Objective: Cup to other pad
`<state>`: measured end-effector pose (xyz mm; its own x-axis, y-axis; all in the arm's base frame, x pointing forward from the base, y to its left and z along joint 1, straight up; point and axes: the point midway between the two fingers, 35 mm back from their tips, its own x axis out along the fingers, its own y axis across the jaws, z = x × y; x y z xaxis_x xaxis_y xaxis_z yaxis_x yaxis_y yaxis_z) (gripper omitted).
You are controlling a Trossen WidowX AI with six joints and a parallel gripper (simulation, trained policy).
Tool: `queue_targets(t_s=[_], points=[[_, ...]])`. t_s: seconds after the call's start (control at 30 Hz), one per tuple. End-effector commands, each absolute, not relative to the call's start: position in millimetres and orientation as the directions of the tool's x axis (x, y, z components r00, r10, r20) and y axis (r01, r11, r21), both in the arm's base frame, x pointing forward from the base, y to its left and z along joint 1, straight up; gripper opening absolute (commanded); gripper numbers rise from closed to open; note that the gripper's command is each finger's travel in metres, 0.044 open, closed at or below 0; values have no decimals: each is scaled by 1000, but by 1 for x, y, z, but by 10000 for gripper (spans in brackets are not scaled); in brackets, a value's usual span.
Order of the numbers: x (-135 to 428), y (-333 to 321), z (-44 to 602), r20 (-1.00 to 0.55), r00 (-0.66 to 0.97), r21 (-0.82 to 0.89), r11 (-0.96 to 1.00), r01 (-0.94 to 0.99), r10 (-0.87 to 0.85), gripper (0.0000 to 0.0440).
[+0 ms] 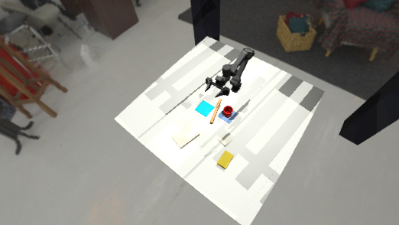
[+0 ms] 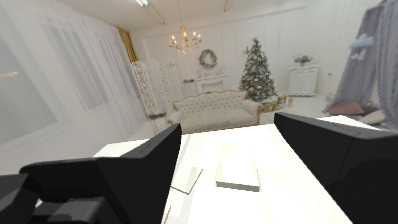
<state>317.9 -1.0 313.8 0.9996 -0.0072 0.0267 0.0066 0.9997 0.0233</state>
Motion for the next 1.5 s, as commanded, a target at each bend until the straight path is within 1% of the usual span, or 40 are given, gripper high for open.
queue_targets(t_s=[0.0,0.37,0.43,0.47,0.6,0.77,0.87,1.47], points=[[318,0,314,26,1000,23,1000,3,-4,374],[315,8,312,-35,999,33,999,-26,27,85],[315,10,311,-53,998,40,999,-30,32,43],[315,10,311,-64,997,45,998,-32,35,33],[315,15,309,-105,993,74,996,-44,51,40],[316,22,309,-157,985,121,991,-55,74,86],[316,26,309,-190,978,152,987,-60,88,100],[315,52,306,-399,903,339,941,-20,162,110]])
